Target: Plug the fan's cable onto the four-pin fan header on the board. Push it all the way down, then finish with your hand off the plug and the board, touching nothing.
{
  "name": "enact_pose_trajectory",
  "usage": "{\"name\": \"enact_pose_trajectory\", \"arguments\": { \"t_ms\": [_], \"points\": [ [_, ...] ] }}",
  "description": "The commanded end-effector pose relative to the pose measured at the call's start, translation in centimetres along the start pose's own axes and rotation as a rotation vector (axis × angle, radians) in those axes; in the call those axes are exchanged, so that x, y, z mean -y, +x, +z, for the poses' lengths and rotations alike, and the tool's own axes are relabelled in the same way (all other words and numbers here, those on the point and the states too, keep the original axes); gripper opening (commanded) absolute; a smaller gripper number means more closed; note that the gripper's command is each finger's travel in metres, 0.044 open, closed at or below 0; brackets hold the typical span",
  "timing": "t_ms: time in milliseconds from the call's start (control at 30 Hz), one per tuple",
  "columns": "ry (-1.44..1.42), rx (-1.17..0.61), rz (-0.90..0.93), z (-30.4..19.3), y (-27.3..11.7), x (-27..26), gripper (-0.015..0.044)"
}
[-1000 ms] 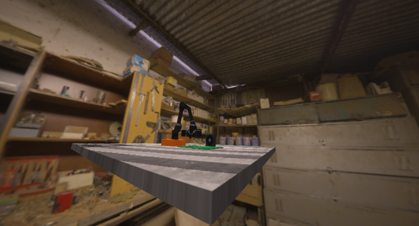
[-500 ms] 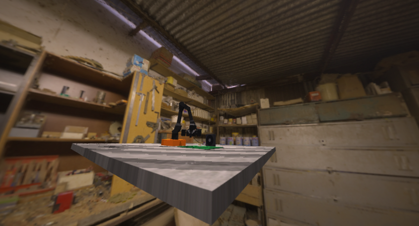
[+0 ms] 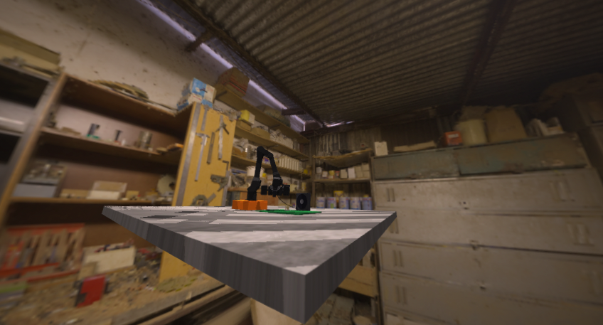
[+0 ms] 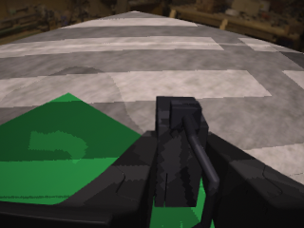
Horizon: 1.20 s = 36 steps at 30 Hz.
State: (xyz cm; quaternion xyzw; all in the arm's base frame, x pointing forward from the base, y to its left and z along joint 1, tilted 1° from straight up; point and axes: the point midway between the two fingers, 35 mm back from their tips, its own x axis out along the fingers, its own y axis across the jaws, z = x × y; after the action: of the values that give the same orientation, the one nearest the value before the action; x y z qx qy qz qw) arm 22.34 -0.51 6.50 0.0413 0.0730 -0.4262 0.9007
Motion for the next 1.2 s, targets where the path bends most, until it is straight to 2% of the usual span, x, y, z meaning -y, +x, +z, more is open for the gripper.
{"name": "enact_pose_trajectory", "arguments": {
  "t_ms": [0,1167],
  "points": [
    [-0.002,0.000,0.000,-0.2,0.0,0.0,0.0000],
    [-0.001,0.000,0.000,-3.2,0.7,0.2,0.0000]
  ]
}}
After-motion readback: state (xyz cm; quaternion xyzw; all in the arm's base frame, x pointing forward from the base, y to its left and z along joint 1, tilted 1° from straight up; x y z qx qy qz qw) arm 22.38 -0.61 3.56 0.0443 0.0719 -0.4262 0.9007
